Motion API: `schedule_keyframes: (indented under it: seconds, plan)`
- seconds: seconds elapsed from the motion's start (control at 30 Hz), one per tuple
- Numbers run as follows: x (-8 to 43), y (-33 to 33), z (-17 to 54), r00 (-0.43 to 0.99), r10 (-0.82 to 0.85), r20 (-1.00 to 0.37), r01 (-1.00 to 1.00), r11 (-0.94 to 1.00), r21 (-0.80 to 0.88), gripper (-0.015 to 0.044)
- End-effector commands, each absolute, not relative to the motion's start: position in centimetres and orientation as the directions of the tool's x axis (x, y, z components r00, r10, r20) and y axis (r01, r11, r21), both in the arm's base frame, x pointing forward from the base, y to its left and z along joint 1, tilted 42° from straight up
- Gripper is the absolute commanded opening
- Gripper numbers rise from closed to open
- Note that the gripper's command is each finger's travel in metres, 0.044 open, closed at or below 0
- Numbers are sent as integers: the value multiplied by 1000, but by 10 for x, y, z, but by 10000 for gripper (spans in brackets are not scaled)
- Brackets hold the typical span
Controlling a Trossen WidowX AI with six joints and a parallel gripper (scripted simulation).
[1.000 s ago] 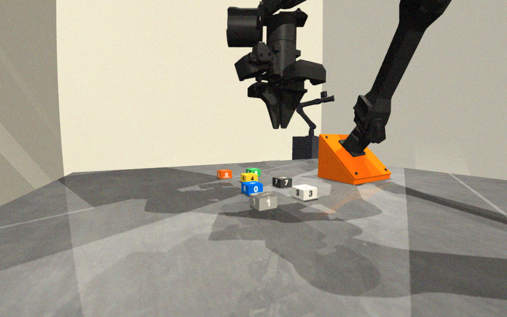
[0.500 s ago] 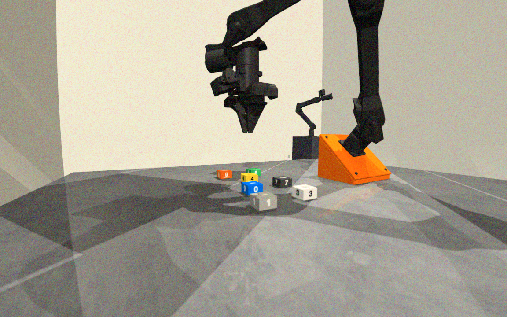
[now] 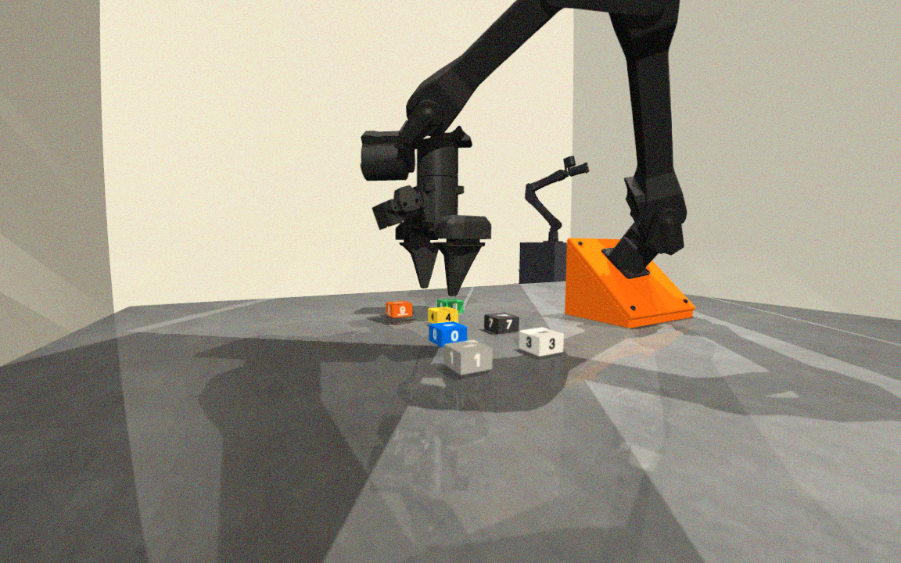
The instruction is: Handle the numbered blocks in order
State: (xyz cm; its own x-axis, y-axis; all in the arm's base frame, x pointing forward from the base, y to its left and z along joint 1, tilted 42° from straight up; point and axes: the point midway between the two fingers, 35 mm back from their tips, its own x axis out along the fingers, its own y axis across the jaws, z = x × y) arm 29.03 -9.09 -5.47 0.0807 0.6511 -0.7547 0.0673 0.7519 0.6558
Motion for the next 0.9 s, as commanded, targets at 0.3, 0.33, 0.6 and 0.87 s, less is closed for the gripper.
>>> schedule_keyframes:
  seconds: [0.3, 0.33, 0.6, 0.87]
  plan:
    - [292, -77, -69, 82, 654, -752, 72, 749, 659, 400]
    - [292, -76, -71, 82, 654, -752, 72, 749, 659, 400]
    - [292, -67, -80, 82, 655, -751, 71, 748, 660, 400]
    - [292, -67, -80, 82, 655, -751, 71, 748, 660, 242]
